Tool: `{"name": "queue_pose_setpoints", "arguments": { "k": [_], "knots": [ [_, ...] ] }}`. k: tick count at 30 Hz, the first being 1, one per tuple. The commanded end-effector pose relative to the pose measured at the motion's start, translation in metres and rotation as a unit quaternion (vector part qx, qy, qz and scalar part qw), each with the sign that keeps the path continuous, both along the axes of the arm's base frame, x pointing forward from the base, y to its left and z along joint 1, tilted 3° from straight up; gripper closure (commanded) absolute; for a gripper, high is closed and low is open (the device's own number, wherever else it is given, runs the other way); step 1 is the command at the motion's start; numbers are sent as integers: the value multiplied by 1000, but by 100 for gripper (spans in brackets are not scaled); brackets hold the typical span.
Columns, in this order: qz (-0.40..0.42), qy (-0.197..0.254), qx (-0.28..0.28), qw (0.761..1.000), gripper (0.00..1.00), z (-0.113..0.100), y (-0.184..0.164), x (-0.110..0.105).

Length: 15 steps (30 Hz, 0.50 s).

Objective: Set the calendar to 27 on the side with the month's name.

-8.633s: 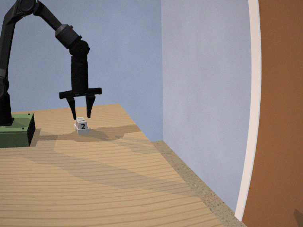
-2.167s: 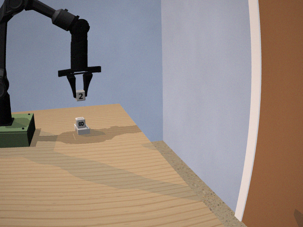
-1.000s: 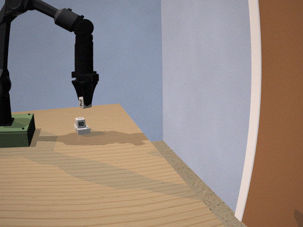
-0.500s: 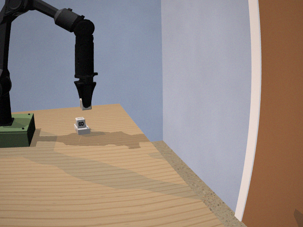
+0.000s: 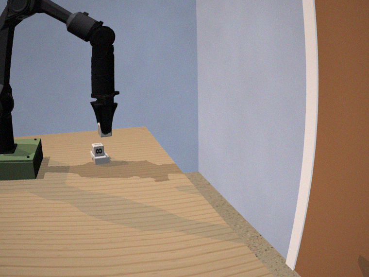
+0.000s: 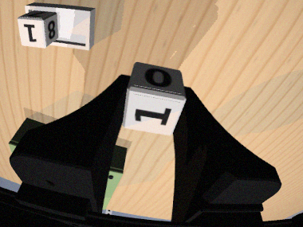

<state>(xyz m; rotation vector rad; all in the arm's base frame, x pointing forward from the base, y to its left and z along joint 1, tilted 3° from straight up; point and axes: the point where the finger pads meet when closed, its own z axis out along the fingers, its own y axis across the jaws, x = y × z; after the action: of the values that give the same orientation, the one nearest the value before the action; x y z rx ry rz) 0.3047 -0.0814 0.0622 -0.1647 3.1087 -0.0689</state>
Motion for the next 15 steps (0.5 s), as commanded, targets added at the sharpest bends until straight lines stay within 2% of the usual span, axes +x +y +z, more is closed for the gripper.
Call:
{"name": "queue_pose_setpoints", "arguments": {
  "k": [1,5,15],
  "knots": [
    [0,2,0,1000,65,-7,0,0],
    [0,2,0,1000,65,-14,-1,0],
    [0,2,0,1000,65,-61,-3,1]
  ]
}}
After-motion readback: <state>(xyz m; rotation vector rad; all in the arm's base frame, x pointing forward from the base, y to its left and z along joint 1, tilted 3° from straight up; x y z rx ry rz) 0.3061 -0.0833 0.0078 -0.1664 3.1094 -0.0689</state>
